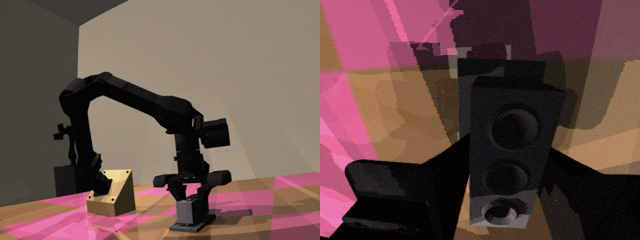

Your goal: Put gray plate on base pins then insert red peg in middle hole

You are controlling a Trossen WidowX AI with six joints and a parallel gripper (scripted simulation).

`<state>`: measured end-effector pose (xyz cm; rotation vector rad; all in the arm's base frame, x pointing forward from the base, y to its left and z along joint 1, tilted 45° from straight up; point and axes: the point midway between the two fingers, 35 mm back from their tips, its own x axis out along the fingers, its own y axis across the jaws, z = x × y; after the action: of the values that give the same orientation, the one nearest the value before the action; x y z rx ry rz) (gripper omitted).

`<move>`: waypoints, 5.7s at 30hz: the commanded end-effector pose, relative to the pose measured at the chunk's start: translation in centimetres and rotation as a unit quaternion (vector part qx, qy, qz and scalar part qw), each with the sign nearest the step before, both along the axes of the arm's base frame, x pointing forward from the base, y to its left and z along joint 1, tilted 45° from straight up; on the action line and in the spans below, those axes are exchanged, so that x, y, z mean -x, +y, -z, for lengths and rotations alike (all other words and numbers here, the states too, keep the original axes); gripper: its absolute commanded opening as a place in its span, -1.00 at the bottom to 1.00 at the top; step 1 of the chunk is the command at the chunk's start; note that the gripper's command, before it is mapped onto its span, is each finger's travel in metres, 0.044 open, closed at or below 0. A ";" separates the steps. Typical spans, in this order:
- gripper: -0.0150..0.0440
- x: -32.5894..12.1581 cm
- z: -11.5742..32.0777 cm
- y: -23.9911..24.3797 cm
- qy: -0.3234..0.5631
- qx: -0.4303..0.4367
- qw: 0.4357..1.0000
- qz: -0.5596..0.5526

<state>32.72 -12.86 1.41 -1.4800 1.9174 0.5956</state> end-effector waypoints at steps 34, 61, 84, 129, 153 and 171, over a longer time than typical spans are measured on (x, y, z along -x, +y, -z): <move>1.00 -2.0 -8.1 7.8 0.003 -0.001 1.000 0.000; 1.00 1.6 -1.0 18.1 -0.449 0.095 0.738 0.494; 1.00 6.6 3.4 23.0 -0.642 0.159 0.286 0.693; 1.00 8.0 8.1 18.8 -0.646 0.160 0.273 0.695; 1.00 8.7 10.9 16.2 -0.647 0.160 0.273 0.694; -0.36 8.7 11.0 16.1 -0.647 0.160 0.273 0.694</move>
<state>24.00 3.37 -9.54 0.3613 0.9646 -1.4690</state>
